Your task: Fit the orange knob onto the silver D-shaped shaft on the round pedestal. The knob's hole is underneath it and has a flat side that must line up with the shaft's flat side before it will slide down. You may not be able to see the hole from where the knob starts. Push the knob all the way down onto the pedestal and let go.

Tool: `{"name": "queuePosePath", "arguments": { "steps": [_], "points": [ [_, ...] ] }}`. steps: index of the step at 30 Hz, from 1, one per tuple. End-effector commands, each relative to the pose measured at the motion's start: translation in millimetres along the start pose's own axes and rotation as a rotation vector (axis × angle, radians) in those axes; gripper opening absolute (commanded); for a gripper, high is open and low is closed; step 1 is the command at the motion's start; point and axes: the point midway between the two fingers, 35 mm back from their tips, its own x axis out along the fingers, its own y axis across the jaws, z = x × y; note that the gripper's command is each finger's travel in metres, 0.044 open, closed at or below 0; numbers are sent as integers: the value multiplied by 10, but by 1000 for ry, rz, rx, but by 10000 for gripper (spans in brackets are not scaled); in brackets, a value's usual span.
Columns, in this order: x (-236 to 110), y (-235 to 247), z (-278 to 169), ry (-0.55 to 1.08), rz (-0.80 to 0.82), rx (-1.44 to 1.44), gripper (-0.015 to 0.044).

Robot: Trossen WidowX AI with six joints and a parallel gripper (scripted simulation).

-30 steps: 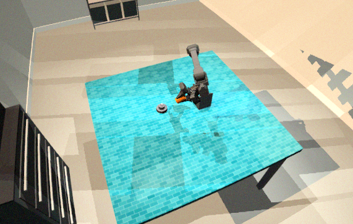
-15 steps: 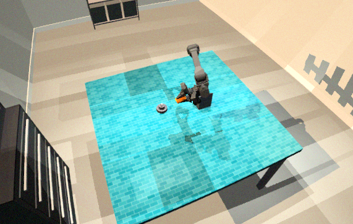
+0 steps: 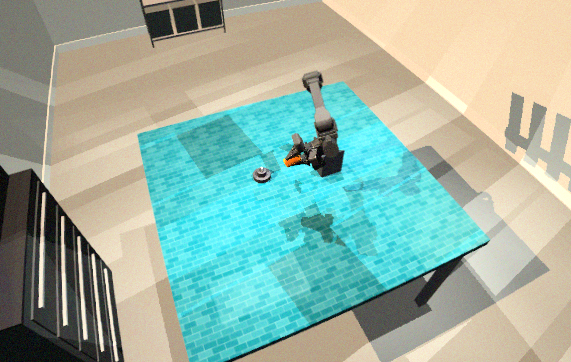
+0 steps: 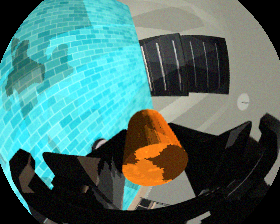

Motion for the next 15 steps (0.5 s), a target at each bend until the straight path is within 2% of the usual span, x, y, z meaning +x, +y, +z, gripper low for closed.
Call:
{"name": "queuePosePath", "arguments": {
  "steps": [1, 11, 15],
  "points": [
    [-1, -4, 0, 0, -1, 4, 0],
    [6, 8, -1, 0, -9, 3, 0],
    [56, 60, -5, 2, 34, 2, 0]
  ]
}}
